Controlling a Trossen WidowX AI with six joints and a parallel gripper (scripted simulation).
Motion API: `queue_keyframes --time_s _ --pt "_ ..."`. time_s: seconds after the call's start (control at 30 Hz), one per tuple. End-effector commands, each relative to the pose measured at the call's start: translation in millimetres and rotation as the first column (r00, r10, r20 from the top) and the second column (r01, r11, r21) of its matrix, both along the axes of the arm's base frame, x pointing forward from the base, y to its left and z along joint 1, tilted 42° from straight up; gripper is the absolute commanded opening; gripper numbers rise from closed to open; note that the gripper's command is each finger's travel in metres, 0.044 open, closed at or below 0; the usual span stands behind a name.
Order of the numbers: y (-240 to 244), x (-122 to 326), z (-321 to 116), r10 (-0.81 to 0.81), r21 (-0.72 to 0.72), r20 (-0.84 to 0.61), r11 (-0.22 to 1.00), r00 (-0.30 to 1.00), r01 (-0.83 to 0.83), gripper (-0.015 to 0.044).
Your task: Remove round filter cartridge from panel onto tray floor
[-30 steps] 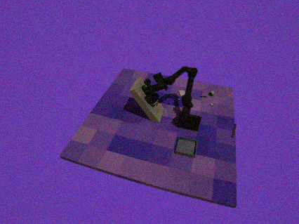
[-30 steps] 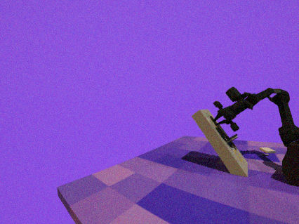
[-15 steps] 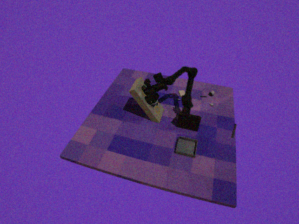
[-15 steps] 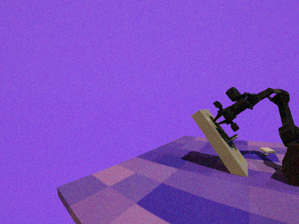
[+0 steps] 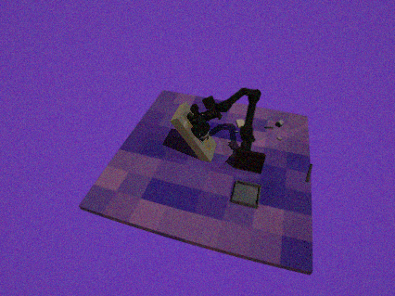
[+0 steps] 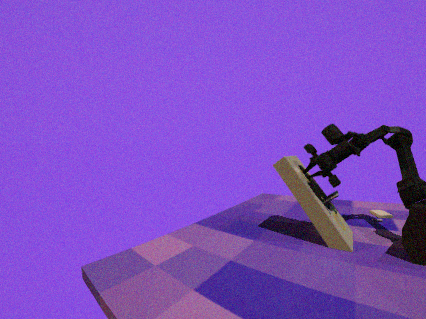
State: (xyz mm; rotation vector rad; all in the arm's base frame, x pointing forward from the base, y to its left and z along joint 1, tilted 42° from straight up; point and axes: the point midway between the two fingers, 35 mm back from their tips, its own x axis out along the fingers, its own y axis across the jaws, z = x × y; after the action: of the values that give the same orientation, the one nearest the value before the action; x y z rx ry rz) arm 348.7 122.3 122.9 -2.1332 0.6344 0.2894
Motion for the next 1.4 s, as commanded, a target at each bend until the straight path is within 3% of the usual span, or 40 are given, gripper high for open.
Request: queue_keyframes --time_s 0.0,1.17,1.37 --pt "-6 9 -3 -0.022 0.015 0.003 1.000 1.000 0.022 0.0000" --pt "-6 9 -3 -0.022 0.015 0.003 1.000 1.000 0.022 0.0000" --pt "10 -17 7 -0.010 0.011 -0.009 1.000 1.000 0.010 0.0000"
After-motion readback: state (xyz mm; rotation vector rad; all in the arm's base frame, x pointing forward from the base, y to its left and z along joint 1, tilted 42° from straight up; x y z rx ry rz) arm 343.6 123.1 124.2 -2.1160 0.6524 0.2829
